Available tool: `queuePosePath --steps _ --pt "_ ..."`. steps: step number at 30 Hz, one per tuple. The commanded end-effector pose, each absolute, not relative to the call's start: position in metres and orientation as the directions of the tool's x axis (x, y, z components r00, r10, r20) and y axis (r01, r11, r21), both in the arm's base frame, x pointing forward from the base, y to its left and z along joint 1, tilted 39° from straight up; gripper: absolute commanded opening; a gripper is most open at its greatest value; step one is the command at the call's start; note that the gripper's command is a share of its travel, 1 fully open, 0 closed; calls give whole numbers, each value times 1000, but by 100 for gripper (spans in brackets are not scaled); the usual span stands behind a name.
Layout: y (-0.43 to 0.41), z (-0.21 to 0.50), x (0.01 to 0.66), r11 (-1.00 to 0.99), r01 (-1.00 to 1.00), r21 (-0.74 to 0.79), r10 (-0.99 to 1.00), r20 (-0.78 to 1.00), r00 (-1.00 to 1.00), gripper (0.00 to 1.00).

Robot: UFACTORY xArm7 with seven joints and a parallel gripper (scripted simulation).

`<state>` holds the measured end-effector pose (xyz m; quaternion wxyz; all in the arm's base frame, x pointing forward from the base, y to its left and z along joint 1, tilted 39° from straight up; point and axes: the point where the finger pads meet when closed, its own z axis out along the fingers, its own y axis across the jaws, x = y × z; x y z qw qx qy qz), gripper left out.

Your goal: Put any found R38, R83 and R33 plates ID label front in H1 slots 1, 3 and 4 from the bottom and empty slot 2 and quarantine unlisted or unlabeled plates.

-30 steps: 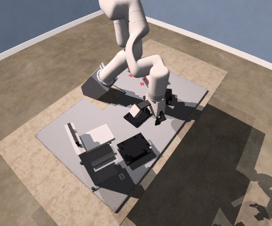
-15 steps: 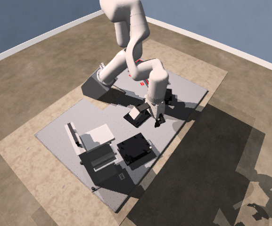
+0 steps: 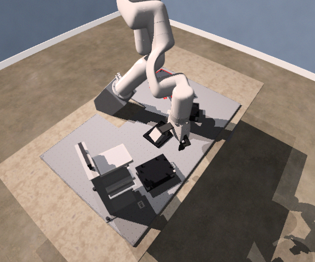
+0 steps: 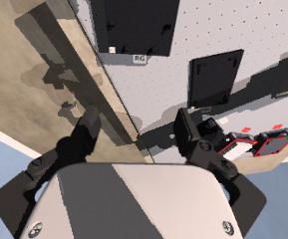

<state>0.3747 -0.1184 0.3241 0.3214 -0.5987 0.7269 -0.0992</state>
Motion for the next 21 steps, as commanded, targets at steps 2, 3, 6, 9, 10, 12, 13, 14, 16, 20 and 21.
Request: queuePosePath --steps 2,3,6,9,10,12,13,14,16,20,21 --pt "-117 320 380 264 -805 -531 -934 -348 -77 100" --pt "-117 318 380 264 -805 -531 -934 -348 -77 100" --pt "-116 314 383 264 -805 -531 -934 -348 -77 100" --pt "-115 311 386 264 -805 -531 -934 -348 -77 100" --pt "-115 311 386 264 -805 -531 -934 -348 -77 100" --pt "-114 309 387 264 -805 -531 -934 -348 -77 100" --pt "-114 308 388 264 -805 -531 -934 -348 -77 100" --pt "-113 307 389 264 -805 -531 -934 -348 -77 100" --pt "-113 304 391 264 -805 -531 -934 -348 -77 100" --pt "-111 299 395 264 -805 -531 -934 -348 -77 100" --pt "-111 298 396 264 -805 -531 -934 -348 -77 100"
